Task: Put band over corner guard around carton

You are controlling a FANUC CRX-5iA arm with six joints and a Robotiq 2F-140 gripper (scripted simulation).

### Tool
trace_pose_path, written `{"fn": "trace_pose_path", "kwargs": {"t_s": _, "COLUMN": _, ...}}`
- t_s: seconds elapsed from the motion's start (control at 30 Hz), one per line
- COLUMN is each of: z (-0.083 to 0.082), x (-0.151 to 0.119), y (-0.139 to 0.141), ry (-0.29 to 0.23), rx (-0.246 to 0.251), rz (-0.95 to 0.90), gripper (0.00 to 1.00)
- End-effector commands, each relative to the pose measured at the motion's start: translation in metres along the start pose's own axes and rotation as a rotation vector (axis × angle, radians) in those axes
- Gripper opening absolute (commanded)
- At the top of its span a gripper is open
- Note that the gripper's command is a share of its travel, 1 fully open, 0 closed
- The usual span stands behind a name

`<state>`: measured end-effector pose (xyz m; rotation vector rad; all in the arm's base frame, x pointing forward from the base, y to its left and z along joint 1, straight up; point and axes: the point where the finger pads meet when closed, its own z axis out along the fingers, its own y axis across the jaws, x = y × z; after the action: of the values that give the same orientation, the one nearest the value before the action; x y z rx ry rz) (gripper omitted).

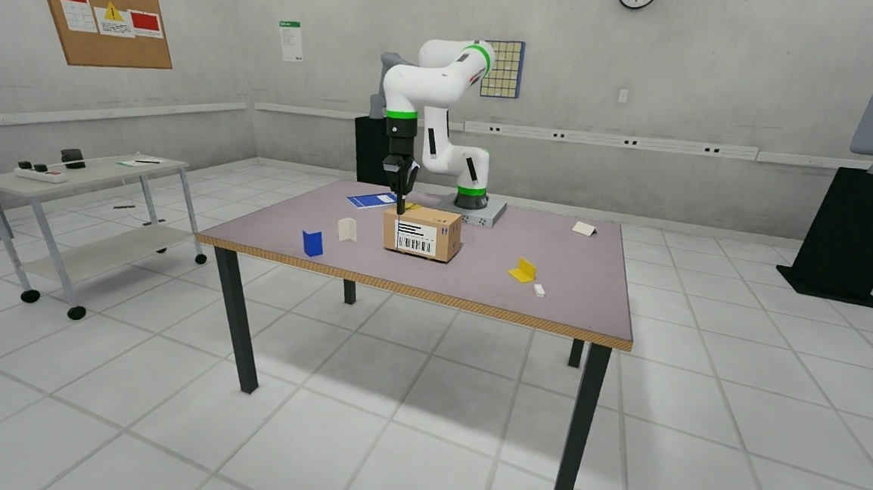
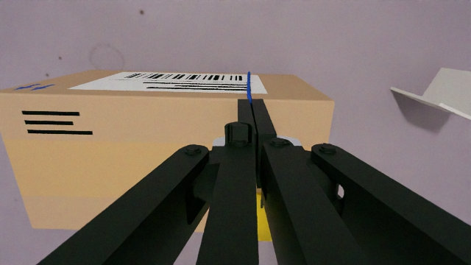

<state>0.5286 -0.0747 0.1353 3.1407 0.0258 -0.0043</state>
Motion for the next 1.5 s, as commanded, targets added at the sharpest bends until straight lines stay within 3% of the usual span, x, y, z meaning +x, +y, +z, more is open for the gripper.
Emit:
{"fn": "trace_pose_path", "kwargs": {"t_s": 0.0, "z": -0.0009, "x": 0.0004, "y": 0.0029, "ry": 0.002, "rx": -0.001, "rz": 0.000, "gripper": 0.10}}
{"fn": "trace_pose_path", "kwargs": {"t_s": 1.23, "z": -0.0009, "x": 0.0004, "y": 0.0027, "ry": 0.002, "rx": -0.001, "rz": 0.000, "gripper": 0.10}}
{"fn": "trace_pose_path", "kwargs": {"t_s": 1.27, "z": -0.0009, "x": 0.0004, "y": 0.0027, "ry": 0.002, "rx": -0.001, "rz": 0.000, "gripper": 0.18}}
{"fn": "trace_pose_path", "kwargs": {"t_s": 1.47, "z": -0.0009, "x": 0.0004, "y": 0.0027, "ry": 0.002, "rx": -0.001, "rz": 0.000, "gripper": 0.18}}
